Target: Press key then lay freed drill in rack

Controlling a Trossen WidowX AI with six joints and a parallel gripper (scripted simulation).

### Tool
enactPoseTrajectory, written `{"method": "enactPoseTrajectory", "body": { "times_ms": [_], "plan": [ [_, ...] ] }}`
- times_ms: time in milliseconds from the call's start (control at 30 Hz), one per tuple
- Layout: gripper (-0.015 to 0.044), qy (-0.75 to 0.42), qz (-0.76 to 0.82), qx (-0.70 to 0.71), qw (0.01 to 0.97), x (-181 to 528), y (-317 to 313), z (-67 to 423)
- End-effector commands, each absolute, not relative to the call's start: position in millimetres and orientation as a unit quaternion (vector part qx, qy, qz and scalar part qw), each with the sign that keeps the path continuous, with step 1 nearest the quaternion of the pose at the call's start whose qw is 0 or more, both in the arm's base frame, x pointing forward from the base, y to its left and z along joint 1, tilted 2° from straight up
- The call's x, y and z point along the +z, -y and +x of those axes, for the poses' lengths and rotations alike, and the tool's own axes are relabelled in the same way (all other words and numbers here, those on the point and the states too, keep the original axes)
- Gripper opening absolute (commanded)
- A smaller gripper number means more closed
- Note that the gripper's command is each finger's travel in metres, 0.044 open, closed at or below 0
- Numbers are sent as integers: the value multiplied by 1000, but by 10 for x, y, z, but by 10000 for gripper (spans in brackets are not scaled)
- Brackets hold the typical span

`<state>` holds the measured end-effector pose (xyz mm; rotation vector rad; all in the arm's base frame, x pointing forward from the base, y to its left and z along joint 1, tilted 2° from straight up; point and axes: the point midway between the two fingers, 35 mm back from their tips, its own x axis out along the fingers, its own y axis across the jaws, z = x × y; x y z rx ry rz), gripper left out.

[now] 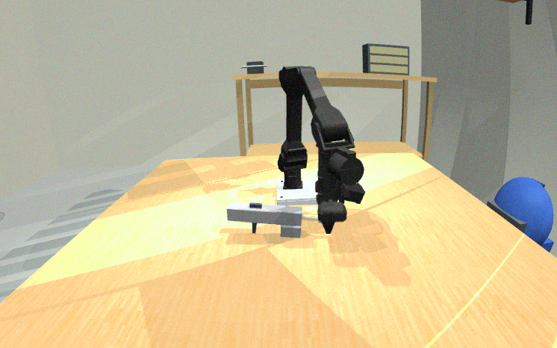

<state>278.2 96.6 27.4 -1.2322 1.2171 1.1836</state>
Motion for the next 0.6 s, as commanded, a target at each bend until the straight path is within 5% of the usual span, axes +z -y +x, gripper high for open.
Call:
{"method": "enactPoseTrajectory", "body": {
  "times_ms": [0,133,567],
  "plan": [
    [341,-502,-510,490,498,271,-953,2780],
    [440,-502,-509,490,499,264,-926,2781],
    [440,-502,-509,490,499,250,-862,2787]
  ]
}}
